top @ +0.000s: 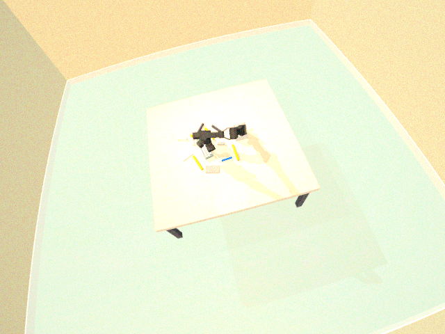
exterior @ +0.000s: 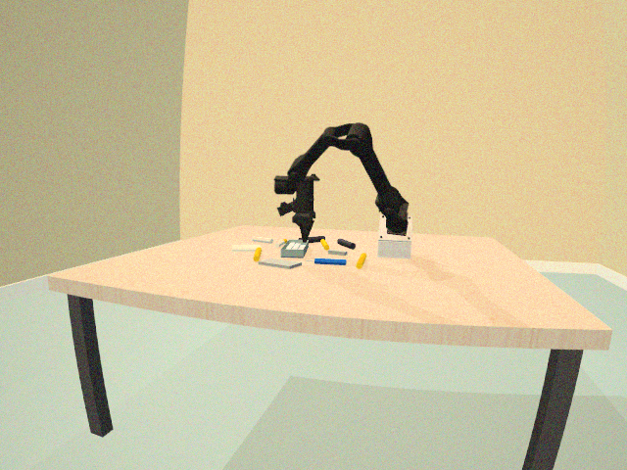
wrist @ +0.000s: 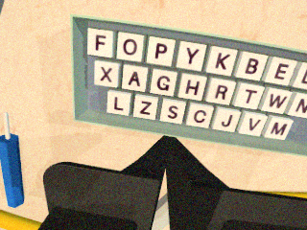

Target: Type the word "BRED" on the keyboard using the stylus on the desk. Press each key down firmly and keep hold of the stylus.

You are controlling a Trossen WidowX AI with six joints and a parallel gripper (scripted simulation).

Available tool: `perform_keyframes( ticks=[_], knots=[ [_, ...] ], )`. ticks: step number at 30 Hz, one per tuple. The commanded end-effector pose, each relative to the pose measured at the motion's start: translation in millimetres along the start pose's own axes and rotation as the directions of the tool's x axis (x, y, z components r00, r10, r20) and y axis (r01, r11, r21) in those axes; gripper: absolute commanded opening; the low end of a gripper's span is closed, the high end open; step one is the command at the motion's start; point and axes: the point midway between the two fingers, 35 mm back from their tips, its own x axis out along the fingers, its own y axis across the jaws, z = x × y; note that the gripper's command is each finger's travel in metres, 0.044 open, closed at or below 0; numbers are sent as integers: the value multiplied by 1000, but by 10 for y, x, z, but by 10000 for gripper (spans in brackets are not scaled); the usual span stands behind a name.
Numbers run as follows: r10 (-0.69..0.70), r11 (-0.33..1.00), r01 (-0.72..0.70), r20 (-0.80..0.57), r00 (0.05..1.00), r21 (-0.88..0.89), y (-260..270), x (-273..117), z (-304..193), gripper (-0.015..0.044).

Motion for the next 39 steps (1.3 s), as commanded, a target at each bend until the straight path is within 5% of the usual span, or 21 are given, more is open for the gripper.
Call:
perform_keyframes(
  ticks=[1,5,10,21,25,29,39],
  knots=[
    [2,1000,-2,8,1000,-1,39,-15,-1,0],
    [1,1000,-1,8,1000,-1,37,-39,1,0],
    [-1,1000,1,7,1000,-1,32,-591,-2,0],
    [5,1000,-5,6,1000,6,23,-557,0,0],
    [5,1000,-5,6,1000,6,24,-557,0,105],
    [5,1000,-5,6,1000,6,24,-557,0,0],
    [5,1000,-5,6,1000,6,24,-557,0,0]
  ],
)
